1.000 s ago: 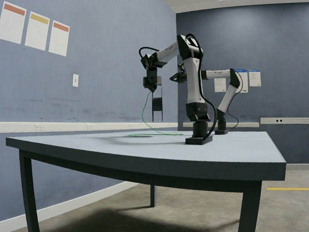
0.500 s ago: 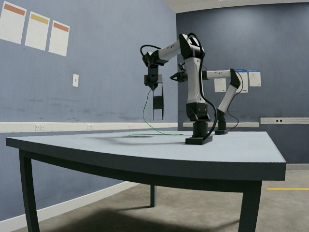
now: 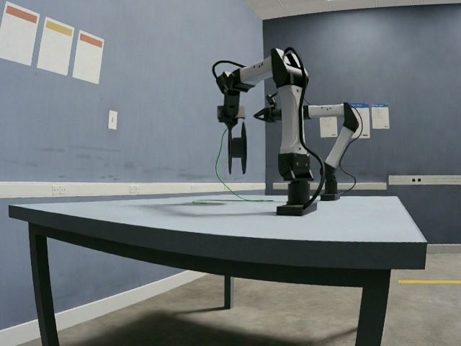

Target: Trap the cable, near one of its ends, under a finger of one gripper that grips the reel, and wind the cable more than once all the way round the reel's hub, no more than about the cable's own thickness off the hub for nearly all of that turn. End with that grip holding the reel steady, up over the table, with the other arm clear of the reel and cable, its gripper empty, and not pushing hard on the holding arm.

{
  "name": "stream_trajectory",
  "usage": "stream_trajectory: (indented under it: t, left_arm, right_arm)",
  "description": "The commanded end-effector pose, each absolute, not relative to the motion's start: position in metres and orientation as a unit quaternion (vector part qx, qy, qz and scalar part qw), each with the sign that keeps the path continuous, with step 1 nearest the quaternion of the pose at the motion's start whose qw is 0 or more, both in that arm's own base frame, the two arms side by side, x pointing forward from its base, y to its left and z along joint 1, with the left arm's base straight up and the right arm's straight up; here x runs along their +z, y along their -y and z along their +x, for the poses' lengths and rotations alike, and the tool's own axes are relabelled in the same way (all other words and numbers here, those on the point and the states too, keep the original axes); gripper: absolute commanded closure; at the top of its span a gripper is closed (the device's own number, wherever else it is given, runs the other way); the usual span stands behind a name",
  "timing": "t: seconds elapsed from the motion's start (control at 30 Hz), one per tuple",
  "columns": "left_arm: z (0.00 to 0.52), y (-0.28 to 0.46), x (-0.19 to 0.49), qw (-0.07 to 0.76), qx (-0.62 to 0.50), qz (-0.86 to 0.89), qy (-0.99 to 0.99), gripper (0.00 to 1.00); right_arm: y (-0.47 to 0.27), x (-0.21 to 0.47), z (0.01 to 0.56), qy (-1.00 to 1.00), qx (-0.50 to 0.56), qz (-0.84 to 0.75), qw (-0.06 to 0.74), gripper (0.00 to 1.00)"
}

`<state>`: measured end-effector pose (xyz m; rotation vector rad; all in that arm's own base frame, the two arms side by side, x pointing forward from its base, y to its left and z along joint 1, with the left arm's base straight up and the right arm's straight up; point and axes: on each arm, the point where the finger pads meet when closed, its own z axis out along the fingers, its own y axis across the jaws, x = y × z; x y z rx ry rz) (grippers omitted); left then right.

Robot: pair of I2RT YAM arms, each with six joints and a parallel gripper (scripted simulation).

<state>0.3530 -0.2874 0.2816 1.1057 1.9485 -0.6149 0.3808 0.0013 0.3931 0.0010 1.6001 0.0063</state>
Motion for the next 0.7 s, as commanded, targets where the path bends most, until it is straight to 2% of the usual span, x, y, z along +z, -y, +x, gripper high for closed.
stream_trajectory:
  t: [0.0, 0.67]
  left_arm:
    - [0.346, 0.288, 0.339, 0.452, -0.246, 0.424, -0.745, 1.00]
    - [0.329, 0.273, 0.376, 0.463, -0.224, 0.382, -0.768, 1.00]
  right_arm:
    - [0.002, 0.402, 0.377, -0.704, -0.006, 0.001, 0.710, 0.70]
    - [0.002, 0.402, 0.377, -0.704, -0.006, 0.001, 0.710, 0.70]
